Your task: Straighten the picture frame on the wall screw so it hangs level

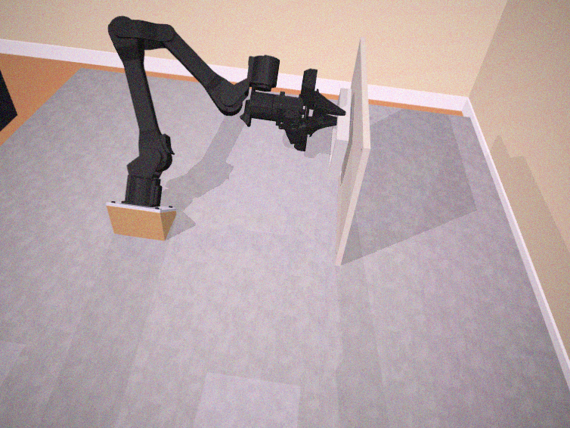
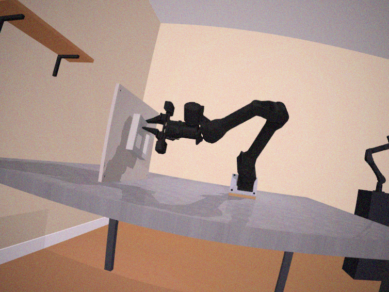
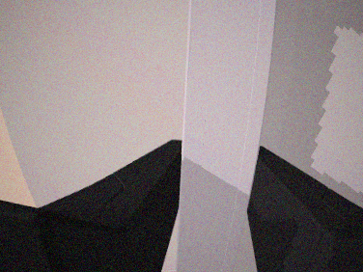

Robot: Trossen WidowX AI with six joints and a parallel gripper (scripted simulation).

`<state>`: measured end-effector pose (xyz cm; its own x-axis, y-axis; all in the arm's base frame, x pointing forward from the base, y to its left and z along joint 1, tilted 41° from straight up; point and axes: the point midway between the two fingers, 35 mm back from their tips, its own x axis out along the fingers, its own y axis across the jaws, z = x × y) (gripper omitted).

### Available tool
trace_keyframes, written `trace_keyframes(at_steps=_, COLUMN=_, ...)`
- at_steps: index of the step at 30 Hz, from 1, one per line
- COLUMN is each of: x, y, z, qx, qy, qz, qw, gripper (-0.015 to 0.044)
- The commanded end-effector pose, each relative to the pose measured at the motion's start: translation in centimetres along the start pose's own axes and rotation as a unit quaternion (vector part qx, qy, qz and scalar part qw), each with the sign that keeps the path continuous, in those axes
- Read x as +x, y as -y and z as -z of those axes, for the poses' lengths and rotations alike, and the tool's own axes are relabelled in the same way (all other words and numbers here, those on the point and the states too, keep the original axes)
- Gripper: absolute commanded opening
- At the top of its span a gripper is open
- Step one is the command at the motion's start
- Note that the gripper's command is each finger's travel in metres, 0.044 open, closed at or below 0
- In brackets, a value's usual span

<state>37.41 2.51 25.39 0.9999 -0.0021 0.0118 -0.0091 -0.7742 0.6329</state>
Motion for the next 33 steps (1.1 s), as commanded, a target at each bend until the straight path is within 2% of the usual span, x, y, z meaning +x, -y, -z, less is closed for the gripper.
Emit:
trace_keyframes(at_steps=1, x=0.0, y=0.05, z=0.0, qx=-0.003, qy=0.0, qz=0.0, qw=1.0, gripper=0.0)
trace_keyframes(at_steps=33, x=-0.01, y=0.11, z=0.05, qx=-0.086, qy=0.001, qz=0.0, qw=0.996, gripper=0.0)
